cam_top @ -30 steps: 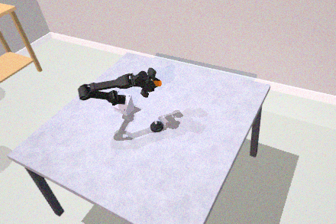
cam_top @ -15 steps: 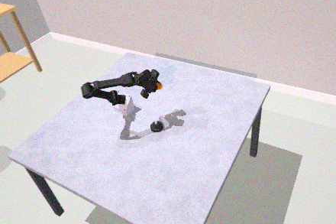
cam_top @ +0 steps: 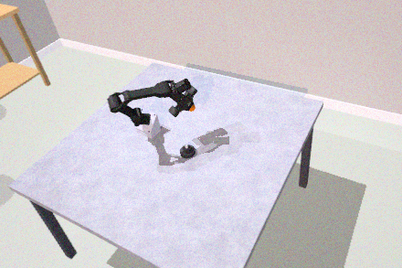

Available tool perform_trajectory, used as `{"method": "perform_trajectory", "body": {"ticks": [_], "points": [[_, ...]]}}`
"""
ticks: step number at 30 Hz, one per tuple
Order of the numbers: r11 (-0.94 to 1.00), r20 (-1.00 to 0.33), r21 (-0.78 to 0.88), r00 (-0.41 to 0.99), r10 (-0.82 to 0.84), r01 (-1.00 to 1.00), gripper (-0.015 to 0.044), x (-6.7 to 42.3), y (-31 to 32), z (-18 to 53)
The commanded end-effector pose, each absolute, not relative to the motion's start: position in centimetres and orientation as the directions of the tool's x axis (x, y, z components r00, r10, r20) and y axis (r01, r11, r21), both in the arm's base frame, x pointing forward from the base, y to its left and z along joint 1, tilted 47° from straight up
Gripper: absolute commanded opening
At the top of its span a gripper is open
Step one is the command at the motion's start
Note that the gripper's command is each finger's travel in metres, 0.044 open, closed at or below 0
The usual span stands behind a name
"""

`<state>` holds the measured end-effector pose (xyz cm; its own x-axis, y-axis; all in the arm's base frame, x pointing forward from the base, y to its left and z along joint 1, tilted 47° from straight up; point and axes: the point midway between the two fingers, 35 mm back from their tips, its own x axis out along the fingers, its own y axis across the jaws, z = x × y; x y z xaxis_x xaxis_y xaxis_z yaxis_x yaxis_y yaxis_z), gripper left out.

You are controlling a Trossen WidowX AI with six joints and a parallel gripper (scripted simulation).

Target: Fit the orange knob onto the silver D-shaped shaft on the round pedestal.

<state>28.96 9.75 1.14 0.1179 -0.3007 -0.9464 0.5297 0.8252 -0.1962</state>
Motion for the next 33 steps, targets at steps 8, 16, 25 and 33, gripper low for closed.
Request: {"method": "perform_trajectory", "body": {"ticks": [8,16,25,33], "points": [[0.740,-0.884,-0.388,0.008,-0.468,0.550,0.0000,29.2,9.1,-0.3],[0.661,-0.817,-0.513,-0.075,-0.572,0.547,0.0000,29.2,8.5,-1.4],[0.572,-0.732,-0.626,-0.146,-0.666,0.529,0.0000,29.3,7.9,-2.5],[0.566,-0.725,-0.632,-0.149,-0.672,0.529,0.0000,29.3,5.4,-5.5]]}}
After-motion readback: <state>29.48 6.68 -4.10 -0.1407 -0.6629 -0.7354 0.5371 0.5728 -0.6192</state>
